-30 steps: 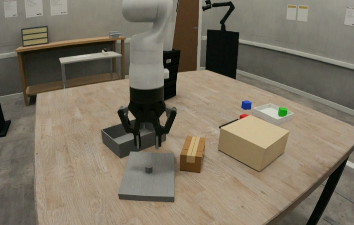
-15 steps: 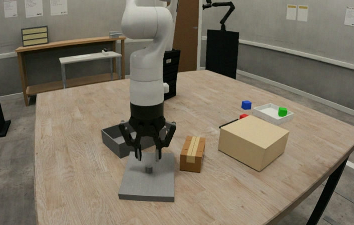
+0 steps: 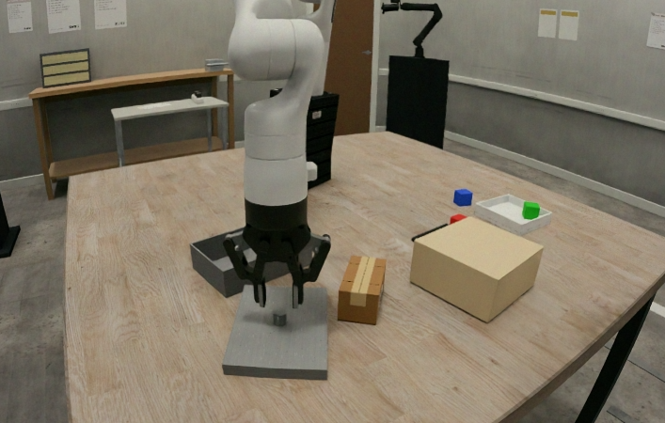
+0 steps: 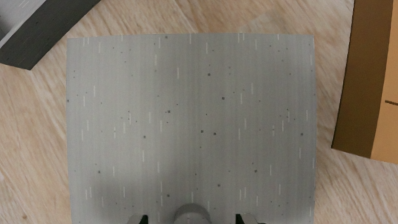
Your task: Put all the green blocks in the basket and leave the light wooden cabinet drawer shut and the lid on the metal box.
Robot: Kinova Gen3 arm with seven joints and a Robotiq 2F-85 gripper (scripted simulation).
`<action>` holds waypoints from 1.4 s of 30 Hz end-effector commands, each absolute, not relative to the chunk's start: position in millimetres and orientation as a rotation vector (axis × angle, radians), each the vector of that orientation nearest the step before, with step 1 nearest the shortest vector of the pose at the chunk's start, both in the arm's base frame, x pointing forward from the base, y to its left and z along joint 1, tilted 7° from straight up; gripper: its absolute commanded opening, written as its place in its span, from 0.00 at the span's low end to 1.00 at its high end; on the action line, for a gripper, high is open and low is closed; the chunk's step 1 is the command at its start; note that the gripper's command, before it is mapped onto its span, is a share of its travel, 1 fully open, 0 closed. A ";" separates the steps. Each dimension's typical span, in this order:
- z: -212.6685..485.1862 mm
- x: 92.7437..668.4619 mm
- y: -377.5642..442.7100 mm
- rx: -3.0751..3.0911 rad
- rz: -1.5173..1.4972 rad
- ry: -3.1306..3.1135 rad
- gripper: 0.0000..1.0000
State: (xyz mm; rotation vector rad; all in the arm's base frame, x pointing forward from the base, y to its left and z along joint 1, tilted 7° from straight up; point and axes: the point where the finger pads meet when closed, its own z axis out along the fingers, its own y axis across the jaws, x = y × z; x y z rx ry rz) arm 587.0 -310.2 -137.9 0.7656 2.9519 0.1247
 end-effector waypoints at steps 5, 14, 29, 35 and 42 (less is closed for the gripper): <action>-136.4 587.9 -311.0 0.765 0.123 2.950 0.48; -136.4 588.6 -311.6 0.765 0.123 2.950 0.48; -136.9 588.8 -311.6 0.765 0.123 2.950 0.48; -137.9 588.9 -311.6 0.765 0.123 2.950 0.48; -141.3 589.3 -311.4 0.765 0.123 2.950 0.48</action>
